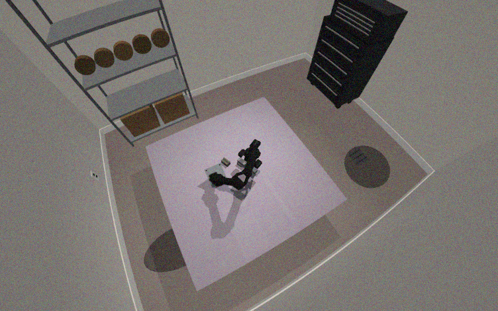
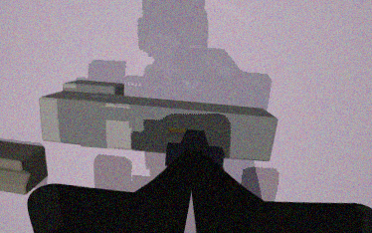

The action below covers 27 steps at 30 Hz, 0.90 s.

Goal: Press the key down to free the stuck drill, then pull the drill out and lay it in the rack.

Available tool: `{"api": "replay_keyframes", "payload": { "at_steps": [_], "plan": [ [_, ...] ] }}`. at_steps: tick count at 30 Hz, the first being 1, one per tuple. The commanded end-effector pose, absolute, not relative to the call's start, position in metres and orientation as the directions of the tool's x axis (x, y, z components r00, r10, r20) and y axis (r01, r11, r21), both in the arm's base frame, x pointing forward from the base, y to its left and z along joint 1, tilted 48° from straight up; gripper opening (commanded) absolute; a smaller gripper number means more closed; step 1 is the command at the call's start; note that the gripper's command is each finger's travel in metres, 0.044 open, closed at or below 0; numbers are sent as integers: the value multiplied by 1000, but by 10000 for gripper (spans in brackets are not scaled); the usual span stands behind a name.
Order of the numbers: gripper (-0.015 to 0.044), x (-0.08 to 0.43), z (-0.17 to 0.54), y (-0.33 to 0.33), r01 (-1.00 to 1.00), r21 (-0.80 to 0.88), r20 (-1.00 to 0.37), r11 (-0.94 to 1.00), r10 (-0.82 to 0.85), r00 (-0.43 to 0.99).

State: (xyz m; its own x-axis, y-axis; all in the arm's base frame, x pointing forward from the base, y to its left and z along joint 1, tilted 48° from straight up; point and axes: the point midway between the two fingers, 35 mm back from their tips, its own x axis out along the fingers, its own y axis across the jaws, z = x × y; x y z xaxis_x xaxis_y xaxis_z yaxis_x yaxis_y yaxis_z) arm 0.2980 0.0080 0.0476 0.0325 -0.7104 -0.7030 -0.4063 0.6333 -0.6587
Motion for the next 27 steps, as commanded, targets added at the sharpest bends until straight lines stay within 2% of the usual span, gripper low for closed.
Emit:
{"api": "replay_keyframes", "payload": {
  "at_steps": [1, 10, 19, 23, 25, 27],
  "plan": [
    [0, 296, 37, -16, -390, -671, -678, 630, -734, -19],
    [0, 297, 35, -19, -390, -671, -678, 630, -734, -19],
    [236, 301, 80, 41, -392, -668, -682, 633, -731, -20],
    [341, 301, 85, 48, -391, -668, -681, 632, -732, -20],
    [394, 300, 71, 43, -460, -647, -685, 608, -729, -1],
    [440, 296, 47, 51, -630, -563, -686, 534, -727, -3]
  ]
}}
